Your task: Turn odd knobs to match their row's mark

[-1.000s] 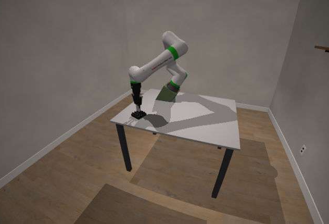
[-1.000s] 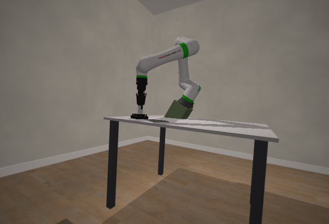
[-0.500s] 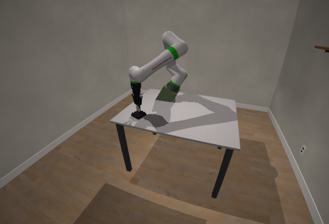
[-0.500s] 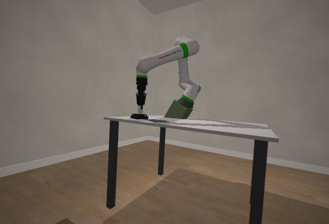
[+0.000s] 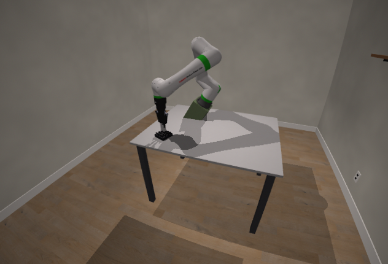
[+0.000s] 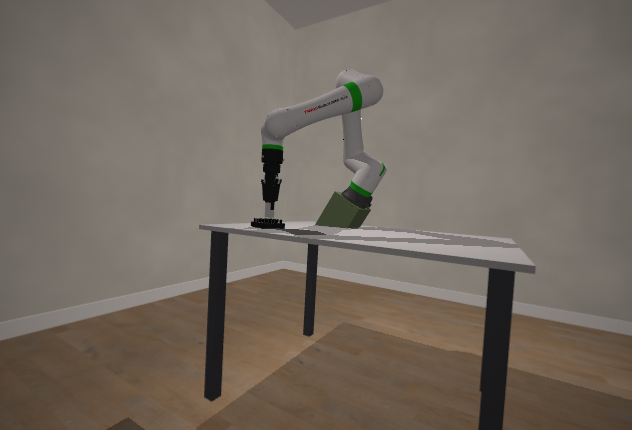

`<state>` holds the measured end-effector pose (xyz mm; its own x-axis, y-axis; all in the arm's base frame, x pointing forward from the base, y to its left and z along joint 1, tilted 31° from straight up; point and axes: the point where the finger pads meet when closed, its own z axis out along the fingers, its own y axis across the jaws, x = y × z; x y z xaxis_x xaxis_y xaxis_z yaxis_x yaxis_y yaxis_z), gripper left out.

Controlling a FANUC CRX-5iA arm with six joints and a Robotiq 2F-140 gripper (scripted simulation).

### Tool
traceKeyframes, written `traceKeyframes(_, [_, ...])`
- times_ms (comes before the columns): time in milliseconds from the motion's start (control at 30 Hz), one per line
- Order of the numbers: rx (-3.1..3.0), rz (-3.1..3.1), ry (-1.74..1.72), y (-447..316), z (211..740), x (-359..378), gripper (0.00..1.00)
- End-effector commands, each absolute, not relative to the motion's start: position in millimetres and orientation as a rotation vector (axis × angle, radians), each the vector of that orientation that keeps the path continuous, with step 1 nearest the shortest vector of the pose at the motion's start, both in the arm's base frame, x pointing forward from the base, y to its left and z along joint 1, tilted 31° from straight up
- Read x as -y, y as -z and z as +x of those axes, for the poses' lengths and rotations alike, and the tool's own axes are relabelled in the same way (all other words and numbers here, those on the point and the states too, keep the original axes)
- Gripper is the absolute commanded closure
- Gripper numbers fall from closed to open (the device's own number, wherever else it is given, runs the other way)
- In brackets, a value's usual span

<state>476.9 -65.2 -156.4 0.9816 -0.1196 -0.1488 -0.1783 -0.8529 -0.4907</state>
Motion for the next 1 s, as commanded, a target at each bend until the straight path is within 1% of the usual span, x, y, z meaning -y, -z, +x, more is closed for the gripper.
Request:
traceKeyframes(0, [-0.210,-2.603,-0.153,156,477,65,0.88])
traceKeyframes(967, [-0.210,-2.603,-0.153,168,476,58,0.88])
